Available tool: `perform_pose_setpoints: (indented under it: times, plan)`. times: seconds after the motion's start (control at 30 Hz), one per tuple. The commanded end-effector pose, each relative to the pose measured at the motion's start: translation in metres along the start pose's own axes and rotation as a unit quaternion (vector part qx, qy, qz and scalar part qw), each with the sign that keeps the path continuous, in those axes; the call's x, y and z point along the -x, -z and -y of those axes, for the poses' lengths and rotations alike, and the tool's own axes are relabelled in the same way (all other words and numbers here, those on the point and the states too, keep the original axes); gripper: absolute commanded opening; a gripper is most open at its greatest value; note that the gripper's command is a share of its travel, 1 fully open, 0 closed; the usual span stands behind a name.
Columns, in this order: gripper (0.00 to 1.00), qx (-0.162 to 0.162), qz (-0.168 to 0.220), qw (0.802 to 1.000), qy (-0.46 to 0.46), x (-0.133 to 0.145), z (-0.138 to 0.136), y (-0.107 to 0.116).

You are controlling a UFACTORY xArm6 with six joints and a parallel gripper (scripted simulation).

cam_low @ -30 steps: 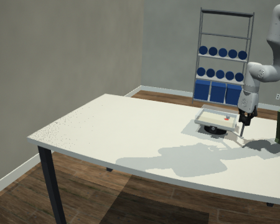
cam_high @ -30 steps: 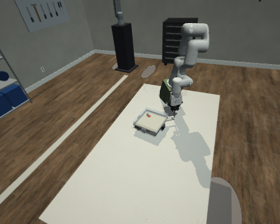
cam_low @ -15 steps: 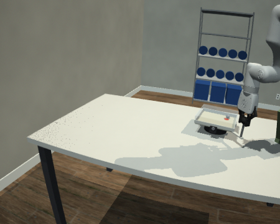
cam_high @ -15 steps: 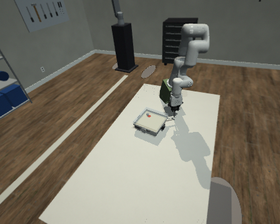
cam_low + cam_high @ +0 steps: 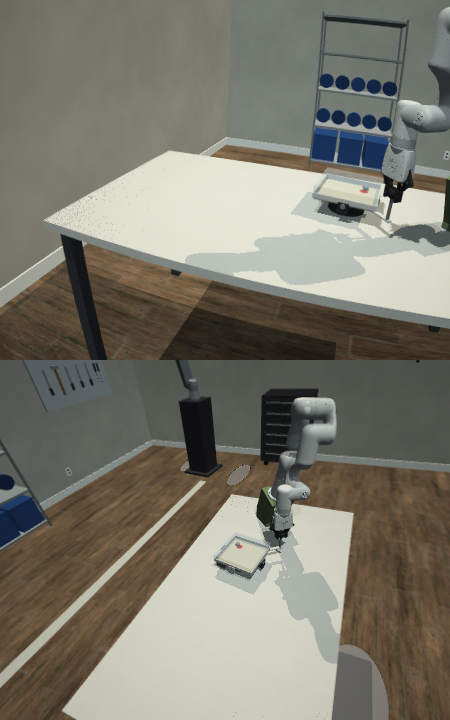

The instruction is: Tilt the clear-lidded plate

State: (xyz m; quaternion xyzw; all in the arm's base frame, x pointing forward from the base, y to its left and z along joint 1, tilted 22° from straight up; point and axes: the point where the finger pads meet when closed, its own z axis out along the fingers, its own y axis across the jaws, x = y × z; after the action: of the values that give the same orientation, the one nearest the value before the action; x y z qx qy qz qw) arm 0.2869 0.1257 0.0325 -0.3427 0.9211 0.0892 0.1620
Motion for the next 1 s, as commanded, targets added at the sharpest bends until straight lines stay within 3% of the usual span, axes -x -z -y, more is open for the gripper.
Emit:
perform_pose_setpoints:
  times: [0.0,0.97]
  plan:
    - [0.0,-0.001,0.002,1.0,0.0,0.0016,0.0004,0.0002]
    - [0.0,-0.001,0.002,1.0,0.0,-0.0024,0.0002,-0.0004]
